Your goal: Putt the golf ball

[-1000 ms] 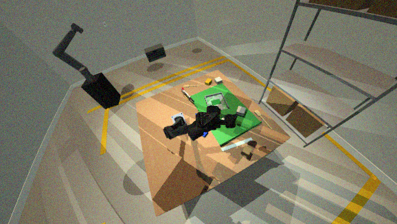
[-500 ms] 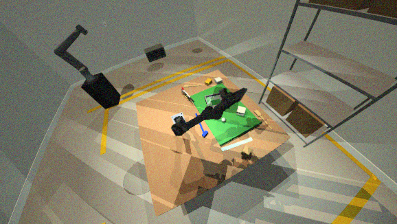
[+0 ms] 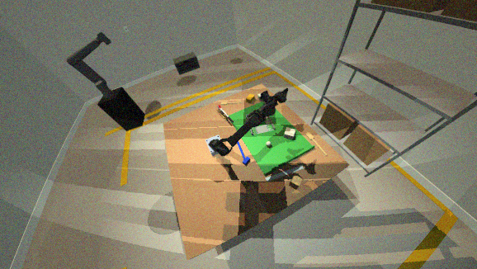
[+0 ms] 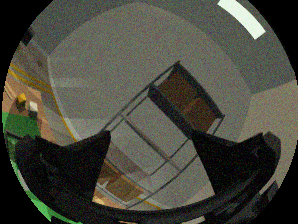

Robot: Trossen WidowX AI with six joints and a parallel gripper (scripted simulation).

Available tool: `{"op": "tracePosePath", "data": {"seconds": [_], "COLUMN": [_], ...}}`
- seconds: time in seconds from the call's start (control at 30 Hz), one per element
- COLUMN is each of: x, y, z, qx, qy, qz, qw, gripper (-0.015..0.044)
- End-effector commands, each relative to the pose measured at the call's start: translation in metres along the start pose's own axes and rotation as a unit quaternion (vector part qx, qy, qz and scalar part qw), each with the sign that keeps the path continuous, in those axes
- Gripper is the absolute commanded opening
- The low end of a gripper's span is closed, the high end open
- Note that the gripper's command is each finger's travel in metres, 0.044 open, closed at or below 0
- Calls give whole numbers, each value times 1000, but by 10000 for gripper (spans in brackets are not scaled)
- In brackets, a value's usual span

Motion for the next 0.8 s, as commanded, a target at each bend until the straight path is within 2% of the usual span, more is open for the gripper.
{"op": "tracePosePath", "data": {"seconds": [0.0,0.17,0.37,0.57,0.77], "x": [48,117,200,278,347], "y": [-16,-41,-71,-98,-119], "z": [-16,-28,-22,4,47], "qx": [0,6,30,70,127], "qy": [-85,-204,-344,-476,-593], "qz": [-36,-74,-100,-99,-69], "qw": [996,976,933,871,792], "gripper": [440,440,440,440,440]}}
Point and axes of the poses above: the point midway between the two fingers, 35 mm back from their tips, its own z axis back along the fingers, its own x axis across the jaws, y = z × x, the point moved 7 cm from there along z, back along the fingers, and after that the axes turned 2 degrees about -z, right-handed, at the moved point
